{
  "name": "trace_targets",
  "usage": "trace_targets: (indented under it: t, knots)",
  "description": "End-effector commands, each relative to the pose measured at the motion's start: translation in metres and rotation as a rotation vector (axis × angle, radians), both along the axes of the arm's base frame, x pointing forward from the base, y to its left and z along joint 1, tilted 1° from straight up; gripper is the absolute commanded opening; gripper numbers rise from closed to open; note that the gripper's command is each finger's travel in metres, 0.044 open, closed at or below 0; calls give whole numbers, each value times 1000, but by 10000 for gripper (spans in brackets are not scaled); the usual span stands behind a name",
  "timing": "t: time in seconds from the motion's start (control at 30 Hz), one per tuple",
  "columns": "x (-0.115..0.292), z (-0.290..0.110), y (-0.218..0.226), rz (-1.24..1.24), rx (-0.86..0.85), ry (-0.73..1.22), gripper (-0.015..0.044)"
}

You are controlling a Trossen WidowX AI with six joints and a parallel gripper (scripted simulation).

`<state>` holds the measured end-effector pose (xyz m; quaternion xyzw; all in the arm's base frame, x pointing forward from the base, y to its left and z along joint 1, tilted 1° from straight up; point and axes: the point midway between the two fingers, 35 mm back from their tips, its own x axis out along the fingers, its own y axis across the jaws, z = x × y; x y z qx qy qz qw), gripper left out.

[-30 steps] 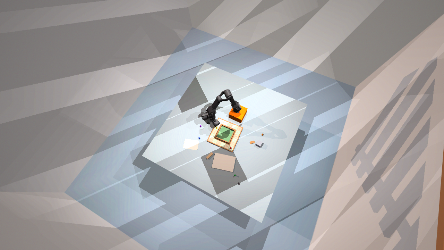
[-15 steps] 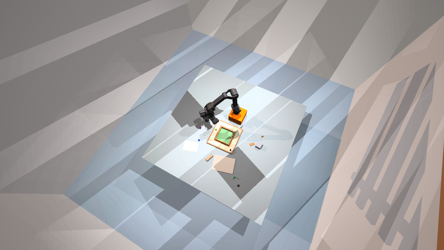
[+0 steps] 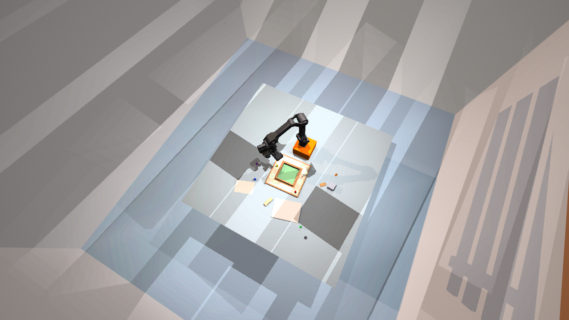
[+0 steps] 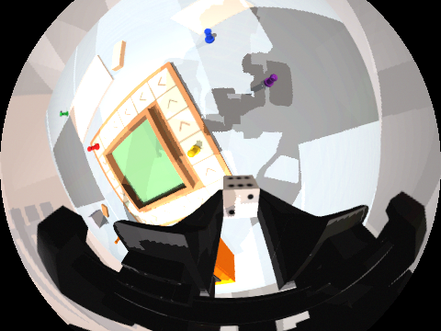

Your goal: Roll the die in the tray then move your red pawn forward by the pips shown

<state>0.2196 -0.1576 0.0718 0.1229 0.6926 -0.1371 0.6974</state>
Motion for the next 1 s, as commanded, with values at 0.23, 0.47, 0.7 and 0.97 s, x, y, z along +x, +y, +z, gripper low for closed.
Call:
trace_targets:
  t: [0.23,0.47,0.7,0.97]
  knots:
    - [26,-12,42,108,6,4,0]
    - [39,-19,72,183,8,3,0]
    - [49,-26,104,257,11,4,0]
    - [54,-34,142,343,14,5,0]
